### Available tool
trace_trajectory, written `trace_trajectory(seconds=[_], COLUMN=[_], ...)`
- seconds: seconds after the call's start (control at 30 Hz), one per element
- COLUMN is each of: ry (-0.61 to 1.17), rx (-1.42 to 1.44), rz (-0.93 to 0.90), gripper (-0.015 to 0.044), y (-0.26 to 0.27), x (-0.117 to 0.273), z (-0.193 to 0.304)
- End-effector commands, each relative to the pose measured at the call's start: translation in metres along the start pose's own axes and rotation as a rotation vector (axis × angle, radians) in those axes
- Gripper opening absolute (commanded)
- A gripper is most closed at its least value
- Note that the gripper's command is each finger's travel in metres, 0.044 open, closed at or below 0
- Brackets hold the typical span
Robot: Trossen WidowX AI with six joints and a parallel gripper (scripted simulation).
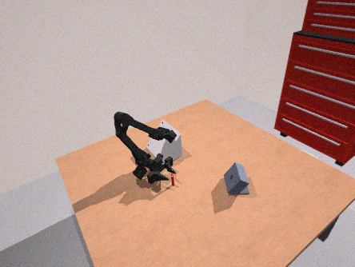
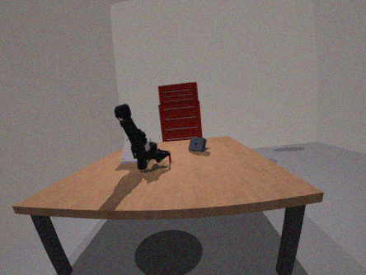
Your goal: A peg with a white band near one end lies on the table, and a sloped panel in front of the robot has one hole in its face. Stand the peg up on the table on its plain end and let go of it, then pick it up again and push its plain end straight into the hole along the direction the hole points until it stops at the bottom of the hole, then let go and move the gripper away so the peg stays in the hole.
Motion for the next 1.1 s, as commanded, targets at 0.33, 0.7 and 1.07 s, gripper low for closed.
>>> trace_trajectory(seconds=[0.33, 0.7, 1.07], ry=[0.0, 0.01, 0.012], rx=[-0.001, 0.01, 0.01], rz=[0.0, -0.043, -0.018], gripper=[0.044, 0.044, 0.044], y=[0.0, -0.032, -0.041], x=[0.0, -0.005, 0.002], z=[0.0, -0.057, -0.134])
Point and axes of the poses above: the point midway between the two fingers, 35 mm back from their tips, its own x axis back along the fingers, its own y axis across the jaws, z = x × y, the point moved 5 cm from there along x, back along the fingers, and after that the axes turned 13 degrees about x, right-handed, at the moved point
